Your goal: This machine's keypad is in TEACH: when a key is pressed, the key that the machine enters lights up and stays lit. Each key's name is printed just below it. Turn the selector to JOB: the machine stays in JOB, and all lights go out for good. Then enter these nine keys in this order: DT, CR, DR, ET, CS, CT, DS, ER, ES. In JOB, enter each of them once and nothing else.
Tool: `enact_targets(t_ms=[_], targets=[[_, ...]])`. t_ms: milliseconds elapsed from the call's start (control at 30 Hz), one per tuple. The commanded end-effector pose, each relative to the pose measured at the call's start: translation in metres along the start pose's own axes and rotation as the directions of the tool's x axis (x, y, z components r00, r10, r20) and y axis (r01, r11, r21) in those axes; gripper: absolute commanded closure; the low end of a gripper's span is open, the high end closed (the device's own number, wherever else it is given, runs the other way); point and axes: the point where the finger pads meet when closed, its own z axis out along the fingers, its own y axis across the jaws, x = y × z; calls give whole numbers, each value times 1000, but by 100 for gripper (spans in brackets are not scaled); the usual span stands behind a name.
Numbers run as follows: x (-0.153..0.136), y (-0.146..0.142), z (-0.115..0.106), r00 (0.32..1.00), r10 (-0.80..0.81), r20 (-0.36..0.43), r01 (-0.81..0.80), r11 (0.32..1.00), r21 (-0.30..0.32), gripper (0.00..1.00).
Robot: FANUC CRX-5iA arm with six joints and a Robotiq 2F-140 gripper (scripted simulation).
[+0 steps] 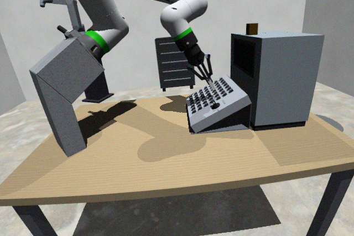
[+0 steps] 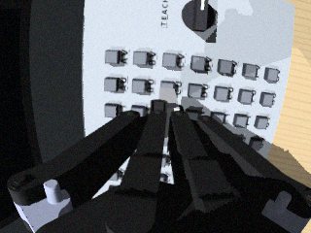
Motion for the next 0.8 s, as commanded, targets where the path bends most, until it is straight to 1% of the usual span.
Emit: enact_targets(t_ms=[0,167,233,333,500,767], targets=[[-17,-10,0,1000,3,-2,-3,1000,2,100],[-54,-29,0,1000,3,-2,-3,1000,2,100],[-54,-29,0,1000,3,-2,-3,1000,2,100],[-62,-33,0,1000,3,-2,-3,1000,2,100],[-62,-33,0,1000,3,-2,-3,1000,2,100],[-62,-33,9,1000,3,-2,-3,1000,2,100]])
